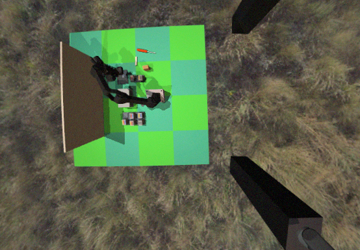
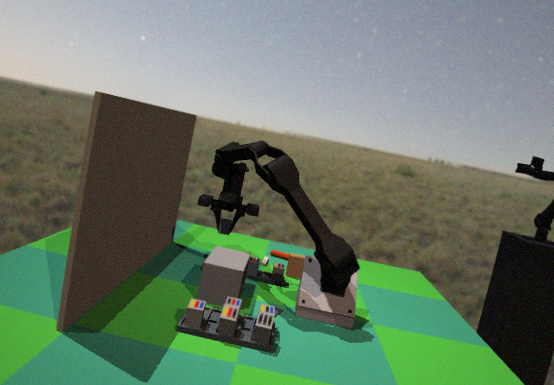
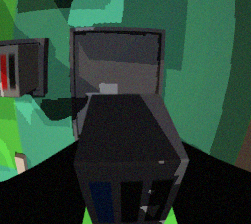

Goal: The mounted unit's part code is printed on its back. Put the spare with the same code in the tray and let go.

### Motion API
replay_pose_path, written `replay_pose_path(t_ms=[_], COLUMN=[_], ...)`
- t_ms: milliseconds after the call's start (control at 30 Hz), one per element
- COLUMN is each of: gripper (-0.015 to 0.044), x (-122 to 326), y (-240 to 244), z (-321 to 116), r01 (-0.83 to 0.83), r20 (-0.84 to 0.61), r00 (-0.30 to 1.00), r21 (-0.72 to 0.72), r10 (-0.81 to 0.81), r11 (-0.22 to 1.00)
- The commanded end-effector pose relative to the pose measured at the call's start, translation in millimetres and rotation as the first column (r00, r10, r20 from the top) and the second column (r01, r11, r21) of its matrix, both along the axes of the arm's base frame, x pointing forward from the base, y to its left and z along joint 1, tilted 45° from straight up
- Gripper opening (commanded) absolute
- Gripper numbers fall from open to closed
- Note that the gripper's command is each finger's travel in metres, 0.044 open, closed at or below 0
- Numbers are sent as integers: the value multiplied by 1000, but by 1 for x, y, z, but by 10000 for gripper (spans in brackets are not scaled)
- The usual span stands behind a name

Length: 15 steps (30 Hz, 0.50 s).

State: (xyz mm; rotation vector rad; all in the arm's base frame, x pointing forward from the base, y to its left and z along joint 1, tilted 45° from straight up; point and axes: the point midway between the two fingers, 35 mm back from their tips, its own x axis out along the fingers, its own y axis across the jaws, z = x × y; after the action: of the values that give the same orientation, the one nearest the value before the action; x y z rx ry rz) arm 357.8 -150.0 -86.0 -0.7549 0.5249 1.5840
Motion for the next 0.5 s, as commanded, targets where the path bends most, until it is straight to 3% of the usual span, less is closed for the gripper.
replay_pose_path(t_ms=[0, 467], gripper=[0, 0], x=[0, 0], y=[2, 10], z=[-2, -10], r01=[7, 7], r20=[0, 0], r00=[1000, 1000], r21=[4, 4], r10=[-7, -7], r11=[1000, 1000])
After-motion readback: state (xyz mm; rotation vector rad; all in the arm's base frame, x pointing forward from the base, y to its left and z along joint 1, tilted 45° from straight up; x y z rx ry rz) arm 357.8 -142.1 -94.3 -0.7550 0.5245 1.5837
